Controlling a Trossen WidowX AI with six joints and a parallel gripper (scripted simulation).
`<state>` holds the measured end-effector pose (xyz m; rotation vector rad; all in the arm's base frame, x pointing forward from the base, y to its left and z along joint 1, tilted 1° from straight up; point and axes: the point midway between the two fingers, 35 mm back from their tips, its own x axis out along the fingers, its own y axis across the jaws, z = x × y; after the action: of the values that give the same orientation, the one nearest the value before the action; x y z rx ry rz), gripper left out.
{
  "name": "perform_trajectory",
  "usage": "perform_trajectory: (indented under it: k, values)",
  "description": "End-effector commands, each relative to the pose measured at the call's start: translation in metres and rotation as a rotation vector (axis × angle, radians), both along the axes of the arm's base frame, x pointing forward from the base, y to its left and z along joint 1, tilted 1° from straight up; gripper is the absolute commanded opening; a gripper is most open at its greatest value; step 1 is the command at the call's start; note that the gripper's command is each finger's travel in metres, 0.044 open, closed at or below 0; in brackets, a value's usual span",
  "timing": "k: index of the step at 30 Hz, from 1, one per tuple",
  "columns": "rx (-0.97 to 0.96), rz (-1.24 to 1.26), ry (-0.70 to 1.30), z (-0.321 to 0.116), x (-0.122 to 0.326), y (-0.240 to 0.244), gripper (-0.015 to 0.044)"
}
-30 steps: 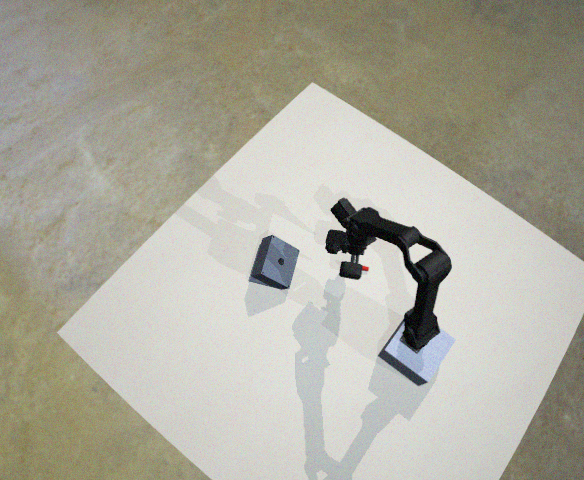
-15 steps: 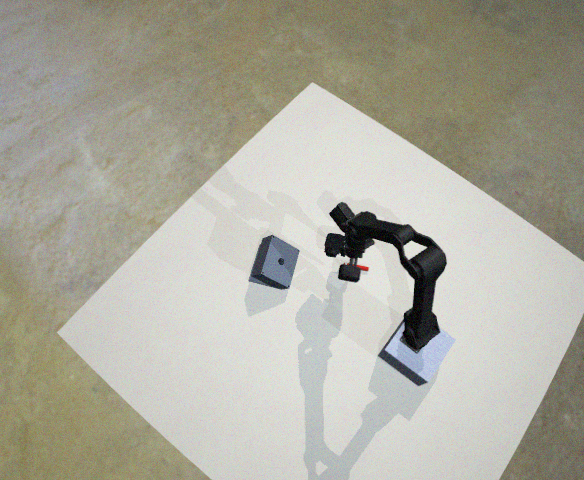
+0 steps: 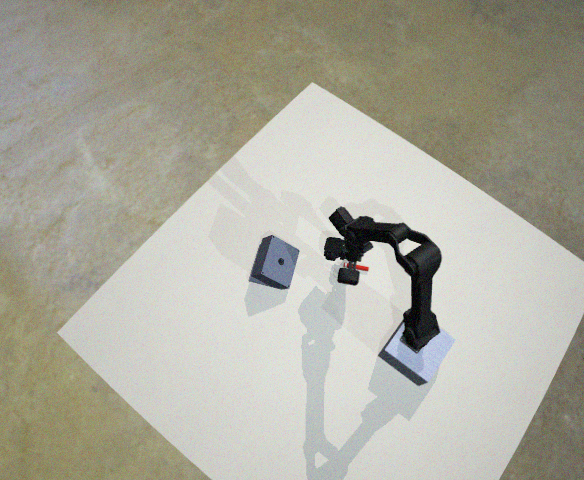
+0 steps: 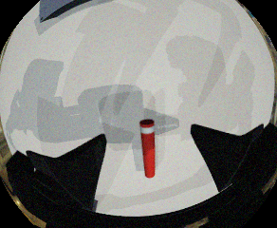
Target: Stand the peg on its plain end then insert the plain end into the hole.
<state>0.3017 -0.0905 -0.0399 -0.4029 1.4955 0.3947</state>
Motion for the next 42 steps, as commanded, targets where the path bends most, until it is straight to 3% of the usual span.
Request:
perform_trajectory:
  k: [1,2,15,24,33,42]
  values:
    - [0.004,-0.003,0.0,-0.0056,-0.0011,0.0011,0.044]
    - [0.004,-0.003,0.0,-0.0059,-0.0011,0.0011,0.044]
    - [0.004,-0.003,0.0,-0.0059,-0.0011,0.0011,0.011]
    - [0.004,-0.003,0.0,-0.0059,-0.0011,0.0011,0.011]
    - [0.004,-0.003,0.0,-0.0059,-0.0011,0.0011,0.005]
    - [0.017,0.0,-0.026,-0.0037,-0.0026,0.0,0.0049]
